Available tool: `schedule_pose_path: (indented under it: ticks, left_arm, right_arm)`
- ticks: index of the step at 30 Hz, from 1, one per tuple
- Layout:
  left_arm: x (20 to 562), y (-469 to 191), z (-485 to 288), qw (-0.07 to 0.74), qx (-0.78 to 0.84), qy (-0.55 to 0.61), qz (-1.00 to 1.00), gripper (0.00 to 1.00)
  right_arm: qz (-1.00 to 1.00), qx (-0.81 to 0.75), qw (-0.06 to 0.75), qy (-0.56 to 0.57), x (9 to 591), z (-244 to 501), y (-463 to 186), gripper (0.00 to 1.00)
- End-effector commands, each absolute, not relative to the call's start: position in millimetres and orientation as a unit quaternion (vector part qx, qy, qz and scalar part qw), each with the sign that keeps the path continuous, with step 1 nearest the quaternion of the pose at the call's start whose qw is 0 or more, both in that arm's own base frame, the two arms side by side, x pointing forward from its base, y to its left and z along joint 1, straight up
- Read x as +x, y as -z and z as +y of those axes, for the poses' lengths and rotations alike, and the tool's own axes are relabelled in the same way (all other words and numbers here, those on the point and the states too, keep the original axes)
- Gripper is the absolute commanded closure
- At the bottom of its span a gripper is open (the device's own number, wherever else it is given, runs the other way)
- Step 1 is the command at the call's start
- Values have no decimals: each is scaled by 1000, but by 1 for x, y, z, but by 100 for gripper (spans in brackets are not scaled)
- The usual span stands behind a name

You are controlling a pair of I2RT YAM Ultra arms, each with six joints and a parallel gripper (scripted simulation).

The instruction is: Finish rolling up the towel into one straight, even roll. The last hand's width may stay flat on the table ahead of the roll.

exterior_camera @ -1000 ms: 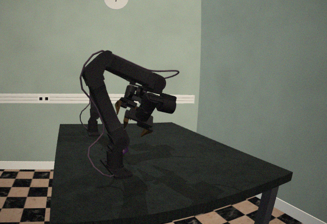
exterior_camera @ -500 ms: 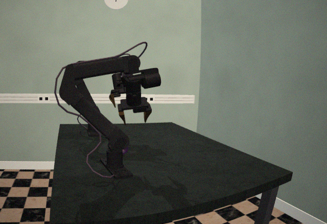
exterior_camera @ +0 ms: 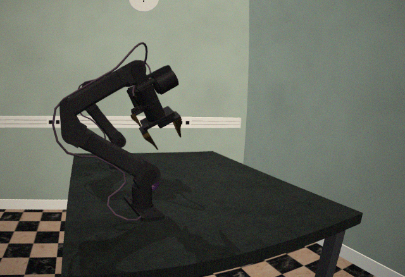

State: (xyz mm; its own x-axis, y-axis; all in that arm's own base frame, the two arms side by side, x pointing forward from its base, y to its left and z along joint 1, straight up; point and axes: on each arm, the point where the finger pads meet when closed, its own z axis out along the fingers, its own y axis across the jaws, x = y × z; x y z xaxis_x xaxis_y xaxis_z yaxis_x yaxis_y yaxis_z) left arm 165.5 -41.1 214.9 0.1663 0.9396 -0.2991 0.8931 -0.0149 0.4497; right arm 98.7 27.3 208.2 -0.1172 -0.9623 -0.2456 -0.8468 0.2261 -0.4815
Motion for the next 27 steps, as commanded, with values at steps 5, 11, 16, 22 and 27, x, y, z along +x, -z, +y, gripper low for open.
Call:
schedule_pose_path:
  ticks: [5, 11, 16, 22, 27]
  left_arm:
    - [160, -220, -41, 301, 730, -49, 612, 15]
    - [160, -220, -41, 301, 730, -49, 612, 15]
    - [160, -220, -41, 301, 730, -49, 612, 15]
    - [160, -220, -41, 301, 730, -49, 612, 15]
    - [160, -220, -41, 301, 730, -49, 612, 15]
  right_arm:
    - [718, -625, 290, 96, 92, 18, -220, 15]
    - [718, -625, 290, 96, 92, 18, -220, 15]
    - [718, -625, 290, 96, 92, 18, -220, 15]
    - [718, -625, 290, 96, 92, 18, -220, 15]
    - [718, -625, 290, 96, 92, 18, -220, 15]
